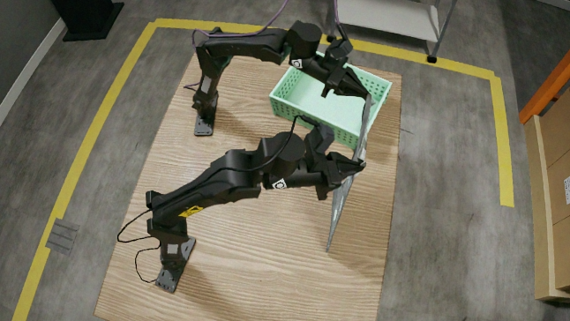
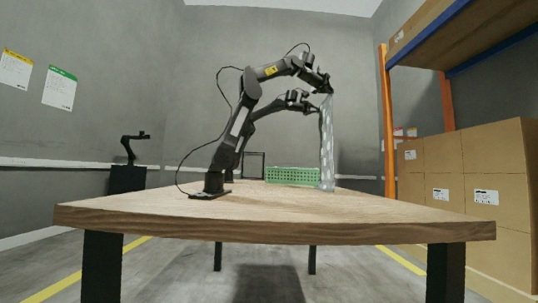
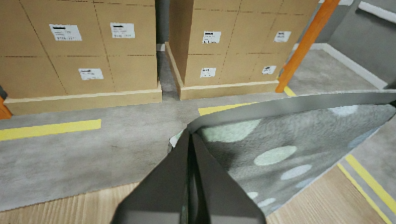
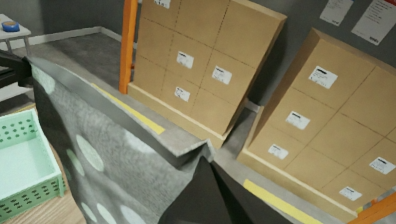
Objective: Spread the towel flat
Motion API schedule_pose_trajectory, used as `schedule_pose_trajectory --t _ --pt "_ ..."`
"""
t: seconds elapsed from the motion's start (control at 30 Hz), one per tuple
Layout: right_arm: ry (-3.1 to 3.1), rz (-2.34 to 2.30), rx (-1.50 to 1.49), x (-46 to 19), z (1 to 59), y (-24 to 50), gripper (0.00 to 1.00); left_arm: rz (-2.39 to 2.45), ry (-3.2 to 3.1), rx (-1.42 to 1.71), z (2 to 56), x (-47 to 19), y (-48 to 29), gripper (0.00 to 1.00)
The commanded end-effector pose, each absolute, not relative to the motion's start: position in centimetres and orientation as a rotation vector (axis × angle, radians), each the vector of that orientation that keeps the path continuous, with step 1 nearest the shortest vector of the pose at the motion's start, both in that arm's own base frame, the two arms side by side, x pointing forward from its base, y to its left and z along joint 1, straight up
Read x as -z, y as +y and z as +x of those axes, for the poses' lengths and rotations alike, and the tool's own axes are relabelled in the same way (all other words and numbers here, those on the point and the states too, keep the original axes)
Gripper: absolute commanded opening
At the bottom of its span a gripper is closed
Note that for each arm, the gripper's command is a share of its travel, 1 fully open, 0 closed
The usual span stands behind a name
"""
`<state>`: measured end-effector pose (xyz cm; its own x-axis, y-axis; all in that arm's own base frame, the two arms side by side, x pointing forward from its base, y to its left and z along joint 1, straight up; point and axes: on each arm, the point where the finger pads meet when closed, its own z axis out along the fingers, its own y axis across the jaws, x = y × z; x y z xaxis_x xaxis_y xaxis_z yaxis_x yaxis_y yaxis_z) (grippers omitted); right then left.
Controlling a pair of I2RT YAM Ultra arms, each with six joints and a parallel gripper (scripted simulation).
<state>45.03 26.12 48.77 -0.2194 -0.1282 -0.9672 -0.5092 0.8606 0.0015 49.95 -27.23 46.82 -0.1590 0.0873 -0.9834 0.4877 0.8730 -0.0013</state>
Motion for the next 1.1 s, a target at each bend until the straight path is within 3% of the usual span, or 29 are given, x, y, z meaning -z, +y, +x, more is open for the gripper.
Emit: schedule_pose_trajectory --t 0.0,0.43,0.47,0.63,0.87,1.07 --pt "1.713 -0.43 -0.363 -50.9 46.4 25.4 0.0 0.343 1.454 0.378 50.9 -51.1 -26.0 0.0" --pt "1.715 -0.432 -0.364 -51.3 45.6 25.1 0.0 0.341 1.448 0.379 51.7 -51.0 -26.3 0.0" --pt "1.689 -0.405 -0.353 -50.9 48.3 25.1 0.0 0.321 1.366 0.389 53.3 -51.1 -27.1 0.0" --pt "1.654 -0.382 -0.347 -50.9 49.7 24.9 0.0 0.287 1.224 0.404 55.1 -49.0 -28.0 0.0" --pt "1.66 -0.374 -0.339 -49.1 51.3 25.0 0.0 0.262 1.12 0.415 55.4 -51.0 -28.2 0.0" --pt "1.584 -0.357 -0.35 -52.9 49.4 24.1 0.0 0.262 1.12 0.415 55.4 -51.0 -28.2 0.0"
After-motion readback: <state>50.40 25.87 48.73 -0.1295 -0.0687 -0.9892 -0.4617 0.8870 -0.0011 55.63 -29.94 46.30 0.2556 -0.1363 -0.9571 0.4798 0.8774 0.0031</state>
